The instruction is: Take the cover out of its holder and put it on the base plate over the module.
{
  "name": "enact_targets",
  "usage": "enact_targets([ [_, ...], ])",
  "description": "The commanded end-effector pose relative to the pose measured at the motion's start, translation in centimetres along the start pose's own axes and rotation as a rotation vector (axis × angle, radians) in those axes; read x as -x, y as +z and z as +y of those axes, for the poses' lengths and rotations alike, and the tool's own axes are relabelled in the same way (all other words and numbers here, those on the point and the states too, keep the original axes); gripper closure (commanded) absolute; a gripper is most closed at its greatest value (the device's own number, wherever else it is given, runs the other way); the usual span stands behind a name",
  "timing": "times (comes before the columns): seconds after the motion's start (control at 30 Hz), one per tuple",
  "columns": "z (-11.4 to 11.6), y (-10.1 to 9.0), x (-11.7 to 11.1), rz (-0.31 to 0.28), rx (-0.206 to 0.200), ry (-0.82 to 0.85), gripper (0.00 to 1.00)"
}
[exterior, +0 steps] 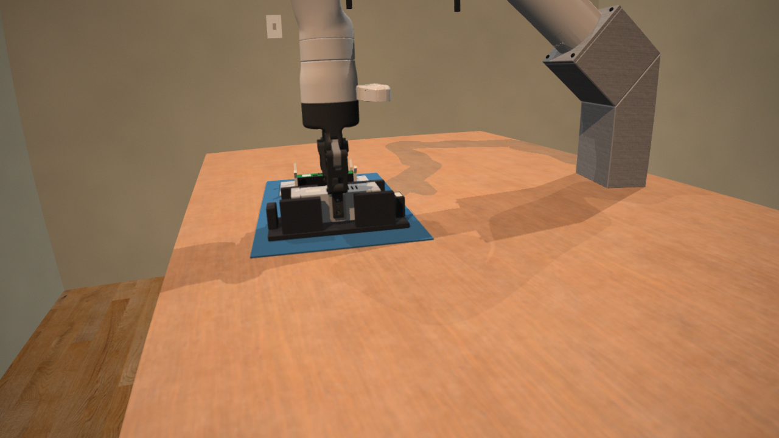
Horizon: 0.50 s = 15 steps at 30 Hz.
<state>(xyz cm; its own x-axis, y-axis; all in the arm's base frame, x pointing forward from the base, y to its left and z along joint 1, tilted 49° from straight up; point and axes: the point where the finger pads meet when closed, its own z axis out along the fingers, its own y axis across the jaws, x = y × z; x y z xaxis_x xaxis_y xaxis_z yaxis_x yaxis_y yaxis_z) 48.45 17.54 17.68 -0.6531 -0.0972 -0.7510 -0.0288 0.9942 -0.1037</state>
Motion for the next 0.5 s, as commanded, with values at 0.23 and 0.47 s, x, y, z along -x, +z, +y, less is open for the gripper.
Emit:
enact_targets([
  [0.23,0.0,-0.3,0.0,-0.001,0.001,0.000,1.00],
  [0.47,0.0,-2.4,0.0,-0.001,0.001,0.000,1.00],
])
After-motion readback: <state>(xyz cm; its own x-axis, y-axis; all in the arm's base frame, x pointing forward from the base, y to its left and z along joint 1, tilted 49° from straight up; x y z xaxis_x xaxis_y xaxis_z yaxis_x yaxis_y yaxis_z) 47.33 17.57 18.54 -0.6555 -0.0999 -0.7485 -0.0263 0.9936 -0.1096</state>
